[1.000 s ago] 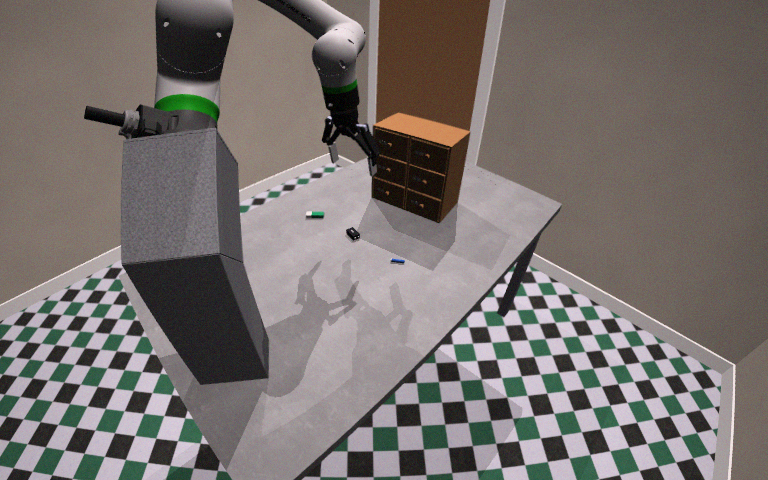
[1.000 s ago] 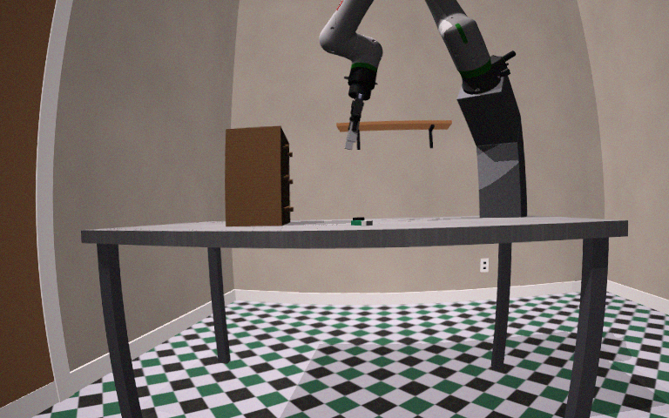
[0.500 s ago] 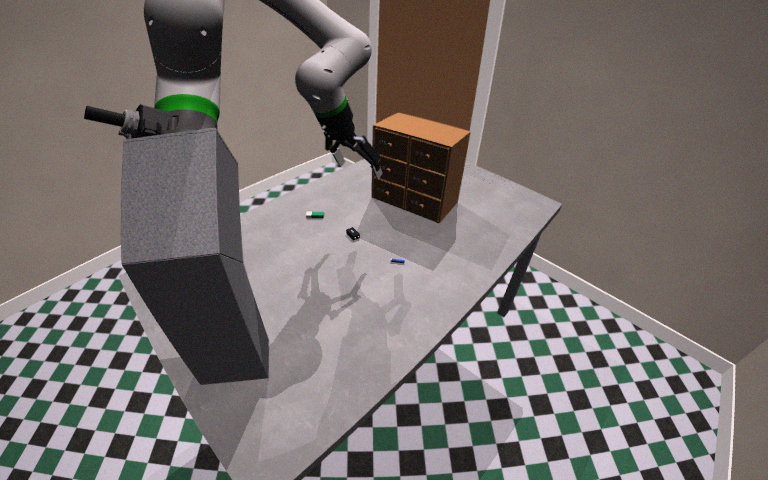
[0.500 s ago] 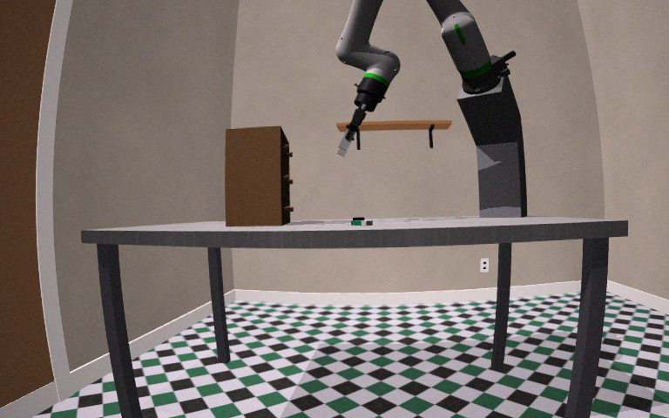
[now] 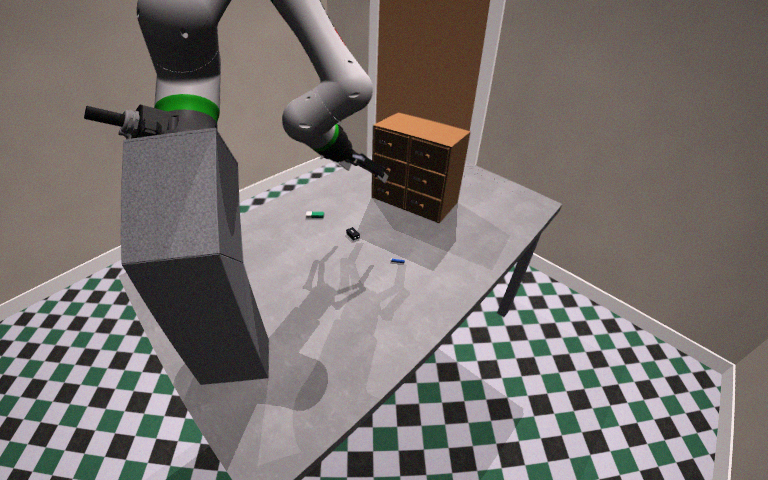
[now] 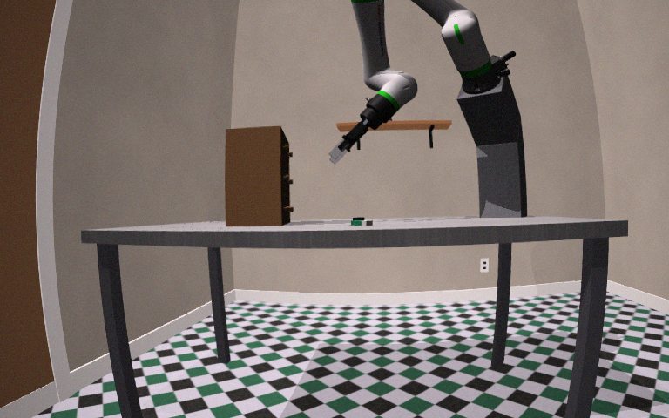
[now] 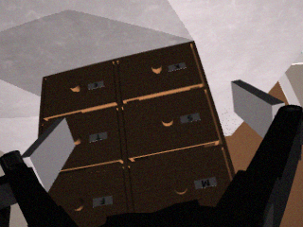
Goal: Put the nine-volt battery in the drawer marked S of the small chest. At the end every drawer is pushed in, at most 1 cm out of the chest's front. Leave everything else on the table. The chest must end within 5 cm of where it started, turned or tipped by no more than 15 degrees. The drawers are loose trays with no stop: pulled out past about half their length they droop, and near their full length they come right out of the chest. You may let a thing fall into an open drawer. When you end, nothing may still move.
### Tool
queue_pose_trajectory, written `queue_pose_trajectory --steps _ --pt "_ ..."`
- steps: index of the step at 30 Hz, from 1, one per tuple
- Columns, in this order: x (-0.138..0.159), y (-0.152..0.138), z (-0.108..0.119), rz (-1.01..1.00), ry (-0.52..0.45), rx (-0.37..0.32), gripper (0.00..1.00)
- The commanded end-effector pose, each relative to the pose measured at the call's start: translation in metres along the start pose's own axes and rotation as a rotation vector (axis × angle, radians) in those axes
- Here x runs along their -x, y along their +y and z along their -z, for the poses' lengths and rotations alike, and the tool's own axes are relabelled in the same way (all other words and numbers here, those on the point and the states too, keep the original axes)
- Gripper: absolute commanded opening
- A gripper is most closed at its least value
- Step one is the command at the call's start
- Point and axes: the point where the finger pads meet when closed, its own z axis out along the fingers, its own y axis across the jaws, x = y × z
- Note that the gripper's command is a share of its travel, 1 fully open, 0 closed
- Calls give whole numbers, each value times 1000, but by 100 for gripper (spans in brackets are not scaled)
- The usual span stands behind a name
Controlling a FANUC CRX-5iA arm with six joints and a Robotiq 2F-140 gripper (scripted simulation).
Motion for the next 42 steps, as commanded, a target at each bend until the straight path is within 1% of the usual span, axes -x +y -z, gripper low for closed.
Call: queue_pose_trajectory --steps 1,7,11,13,19,26,27,42 --pt "-5 10 -16 4 -200 41 100" --pt "-5 10 -30 1 -321 42 100" --pt "-5 10 -38 0 -382 42 100" --pt "-5 10 -38 0 -382 42 100" --pt "-5 11 -44 -1 -435 42 100" --pt "-5 11 -45 -1 -447 42 100" --pt "-5 11 -45 -1 -447 42 20" --pt "-5 11 -45 -1 -447 42 20"
